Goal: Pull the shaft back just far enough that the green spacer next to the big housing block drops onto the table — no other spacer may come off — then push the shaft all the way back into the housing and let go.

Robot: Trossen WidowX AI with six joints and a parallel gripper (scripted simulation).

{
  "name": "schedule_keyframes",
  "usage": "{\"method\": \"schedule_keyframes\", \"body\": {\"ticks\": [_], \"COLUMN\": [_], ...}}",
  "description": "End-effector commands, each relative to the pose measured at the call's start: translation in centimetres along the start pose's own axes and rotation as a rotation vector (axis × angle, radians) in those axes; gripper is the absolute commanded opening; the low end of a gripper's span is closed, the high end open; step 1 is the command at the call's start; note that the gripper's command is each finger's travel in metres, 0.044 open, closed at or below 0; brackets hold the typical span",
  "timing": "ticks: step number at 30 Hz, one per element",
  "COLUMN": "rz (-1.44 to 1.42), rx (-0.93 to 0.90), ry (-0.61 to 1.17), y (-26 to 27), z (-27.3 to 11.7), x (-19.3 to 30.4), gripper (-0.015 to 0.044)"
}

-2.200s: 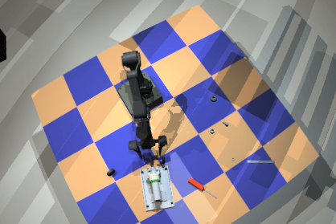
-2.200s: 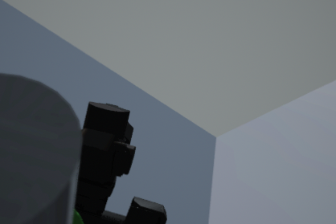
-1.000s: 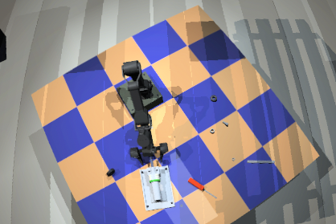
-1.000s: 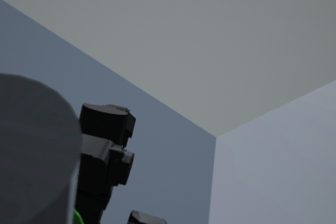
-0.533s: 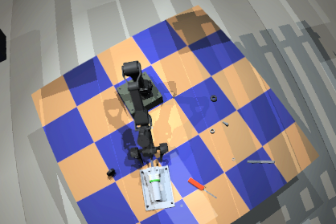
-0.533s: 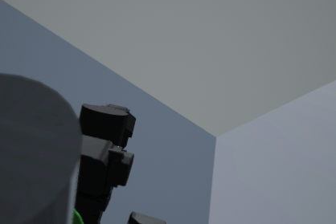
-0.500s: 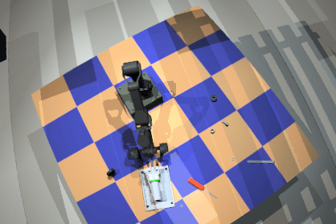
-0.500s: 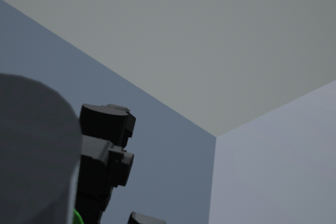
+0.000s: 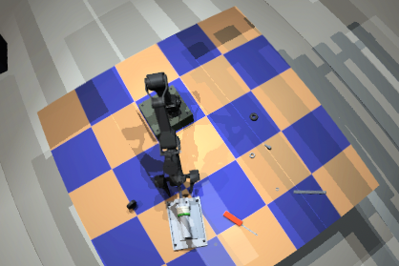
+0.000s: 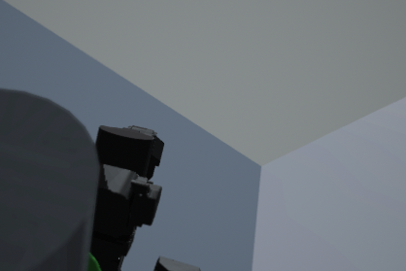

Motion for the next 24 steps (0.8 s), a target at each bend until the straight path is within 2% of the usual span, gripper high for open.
{"method": "schedule_keyframes", "body": {"ticks": [1,24], "rz": [0.002,0.002], "rx": [0.001,0.001], "ry": [0.000,0.000], "y": [0.0,0.0], "z": [0.1,1.9], "x": [0.0,0.0], "gripper": [0.0440,0.0440]}}
Point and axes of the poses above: the point midway between the two fingers, 35 mm back from their tips, its own z axis out along the fingers, its own y axis across the jaws, x = y × z, the point moved 6 cm from there along -z, back along the fingers, and after that the axes turned 3 degrees about -z, right-handed, at the moved point
